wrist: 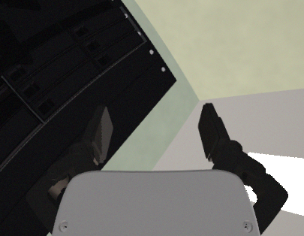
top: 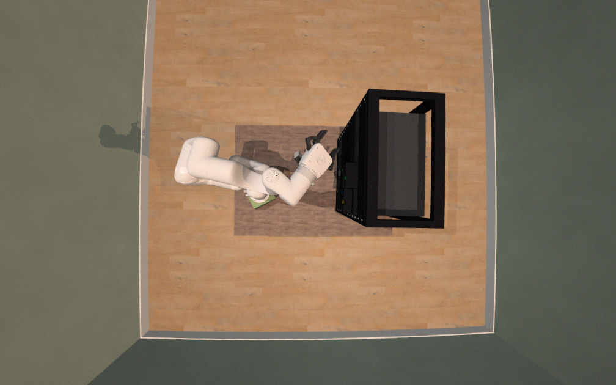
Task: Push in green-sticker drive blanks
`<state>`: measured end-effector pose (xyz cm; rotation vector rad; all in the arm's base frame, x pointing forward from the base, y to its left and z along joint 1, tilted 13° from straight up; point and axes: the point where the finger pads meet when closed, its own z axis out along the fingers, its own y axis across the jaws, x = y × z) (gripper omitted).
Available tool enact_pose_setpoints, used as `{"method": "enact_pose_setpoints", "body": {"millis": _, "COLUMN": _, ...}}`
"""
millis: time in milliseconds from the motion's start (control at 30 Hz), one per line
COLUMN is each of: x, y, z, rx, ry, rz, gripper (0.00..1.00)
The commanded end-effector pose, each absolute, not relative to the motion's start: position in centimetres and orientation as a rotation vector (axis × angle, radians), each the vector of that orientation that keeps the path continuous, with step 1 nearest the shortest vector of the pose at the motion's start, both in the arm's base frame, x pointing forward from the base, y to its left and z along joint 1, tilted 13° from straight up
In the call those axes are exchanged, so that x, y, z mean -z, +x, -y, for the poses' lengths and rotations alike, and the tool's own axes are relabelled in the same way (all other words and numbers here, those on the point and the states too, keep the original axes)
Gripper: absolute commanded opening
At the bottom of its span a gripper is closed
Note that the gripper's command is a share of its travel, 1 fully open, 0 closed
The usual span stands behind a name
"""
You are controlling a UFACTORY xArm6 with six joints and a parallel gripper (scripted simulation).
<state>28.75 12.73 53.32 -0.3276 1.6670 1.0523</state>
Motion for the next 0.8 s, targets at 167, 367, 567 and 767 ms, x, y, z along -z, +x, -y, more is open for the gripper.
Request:
{"method": "enact_pose_setpoints", "body": {"millis": 167, "x": -51.2, "y": 28.9, "z": -11.0, "rx": -1.115, "ry": -0.071, "rz": -1.581, "gripper": 1.0}}
{"method": "enact_pose_setpoints", "body": {"millis": 367, "x": -49.5, "y": 29.2, "z": -9.7, "rx": -1.162, "ry": 0.104, "rz": -1.518, "gripper": 1.0}}
{"method": "enact_pose_setpoints", "body": {"millis": 567, "x": -48.1, "y": 29.4, "z": -8.5, "rx": -1.198, "ry": 0.26, "rz": -1.452, "gripper": 1.0}}
{"method": "enact_pose_setpoints", "body": {"millis": 767, "x": -47.2, "y": 29.6, "z": -7.8, "rx": -1.217, "ry": 0.35, "rz": -1.413, "gripper": 1.0}}
